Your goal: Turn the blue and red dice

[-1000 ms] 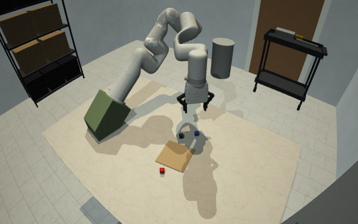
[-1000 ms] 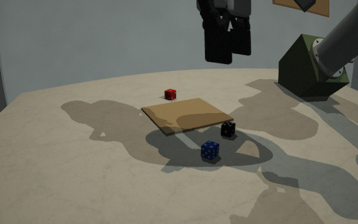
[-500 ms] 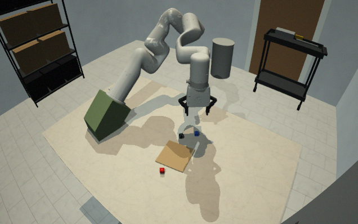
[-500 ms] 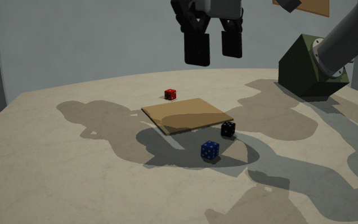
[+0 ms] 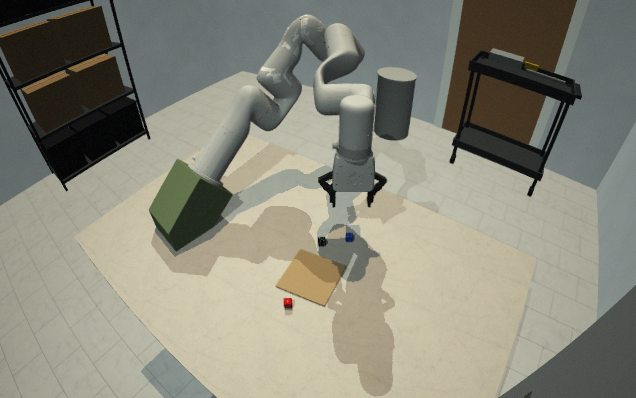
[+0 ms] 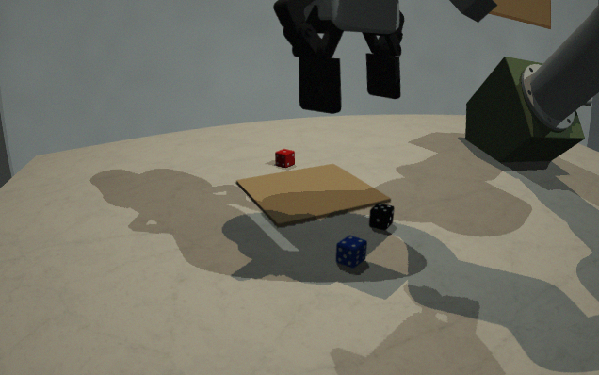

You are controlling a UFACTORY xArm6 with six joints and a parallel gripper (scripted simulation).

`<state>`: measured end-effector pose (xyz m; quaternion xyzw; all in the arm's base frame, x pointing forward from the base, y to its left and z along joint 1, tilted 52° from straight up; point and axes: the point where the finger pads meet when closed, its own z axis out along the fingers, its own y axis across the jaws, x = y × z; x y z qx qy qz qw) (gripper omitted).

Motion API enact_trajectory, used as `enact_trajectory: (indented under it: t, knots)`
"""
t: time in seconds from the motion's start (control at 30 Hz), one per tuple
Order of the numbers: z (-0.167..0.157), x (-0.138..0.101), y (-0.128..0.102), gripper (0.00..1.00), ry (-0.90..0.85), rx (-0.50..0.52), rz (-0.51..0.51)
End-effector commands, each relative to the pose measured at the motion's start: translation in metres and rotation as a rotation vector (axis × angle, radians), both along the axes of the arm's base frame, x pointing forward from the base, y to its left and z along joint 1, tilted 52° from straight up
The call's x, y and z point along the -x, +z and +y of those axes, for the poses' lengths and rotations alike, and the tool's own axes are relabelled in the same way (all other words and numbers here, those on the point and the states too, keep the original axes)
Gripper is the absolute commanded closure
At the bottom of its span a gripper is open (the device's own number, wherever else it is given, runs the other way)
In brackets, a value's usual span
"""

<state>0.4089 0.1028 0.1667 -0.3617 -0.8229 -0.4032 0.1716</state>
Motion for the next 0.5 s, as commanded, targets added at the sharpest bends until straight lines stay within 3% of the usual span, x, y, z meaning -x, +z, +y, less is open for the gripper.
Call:
enact_trajectory:
  t: [0.0,0.13,0.47]
  knots:
    - [-0.0002,-0.0009,0.0004,0.0,0.009,0.001,-0.016]
    - [0.0007,-0.001,-0.0004,0.0,0.032,0.001,-0.045]
    - [0.0086,-0.0009,-0.0066,0.0,0.221,0.003,-0.288]
